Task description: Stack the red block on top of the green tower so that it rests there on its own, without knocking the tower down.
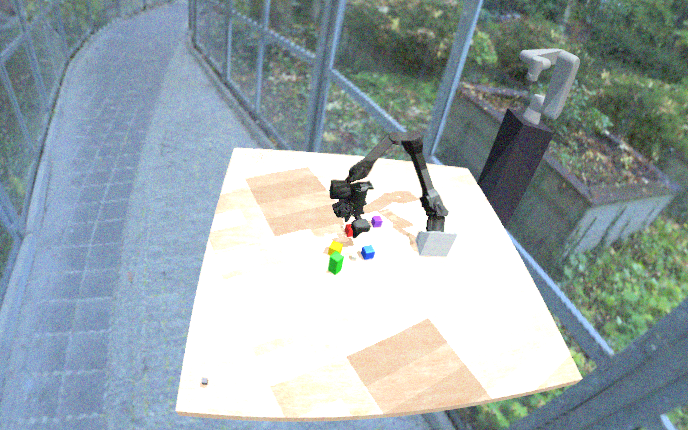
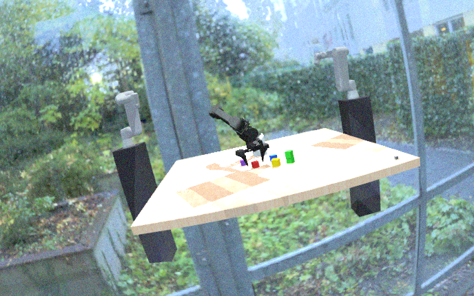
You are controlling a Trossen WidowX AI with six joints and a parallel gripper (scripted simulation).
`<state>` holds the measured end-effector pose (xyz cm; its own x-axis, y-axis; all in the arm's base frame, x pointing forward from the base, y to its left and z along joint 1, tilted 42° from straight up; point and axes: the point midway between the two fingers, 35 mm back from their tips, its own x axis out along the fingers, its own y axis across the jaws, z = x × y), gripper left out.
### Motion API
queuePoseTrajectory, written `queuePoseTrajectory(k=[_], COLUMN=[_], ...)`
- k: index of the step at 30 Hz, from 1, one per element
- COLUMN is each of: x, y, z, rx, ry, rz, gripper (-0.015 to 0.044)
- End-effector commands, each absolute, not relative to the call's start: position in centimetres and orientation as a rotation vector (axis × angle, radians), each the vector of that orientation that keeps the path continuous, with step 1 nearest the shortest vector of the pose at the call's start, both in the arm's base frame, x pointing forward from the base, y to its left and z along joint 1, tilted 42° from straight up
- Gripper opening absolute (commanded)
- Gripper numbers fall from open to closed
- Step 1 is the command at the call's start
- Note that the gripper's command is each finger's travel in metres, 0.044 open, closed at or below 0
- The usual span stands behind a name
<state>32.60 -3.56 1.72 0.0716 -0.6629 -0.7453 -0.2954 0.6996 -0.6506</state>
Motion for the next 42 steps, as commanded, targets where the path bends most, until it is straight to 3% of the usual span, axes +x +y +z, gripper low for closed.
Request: queuePoseTrajectory(k=[1,22,34,40,42], x=[32.3,32.3,32.3,32.3,32.3], y=[-4.34,-4.53,-4.53,-4.53,-4.33], z=[1.0,0.81,0.81,0.81,1.02], rx=[-0.829,-0.83,-0.83,-0.83,-0.829], ry=[1.533,1.533,1.533,1.533,1.533], rz=[-0.332,-0.332,-0.332,-0.332,-0.332], gripper=[0.044,0.044,0.0125,0.0085,0.0032])
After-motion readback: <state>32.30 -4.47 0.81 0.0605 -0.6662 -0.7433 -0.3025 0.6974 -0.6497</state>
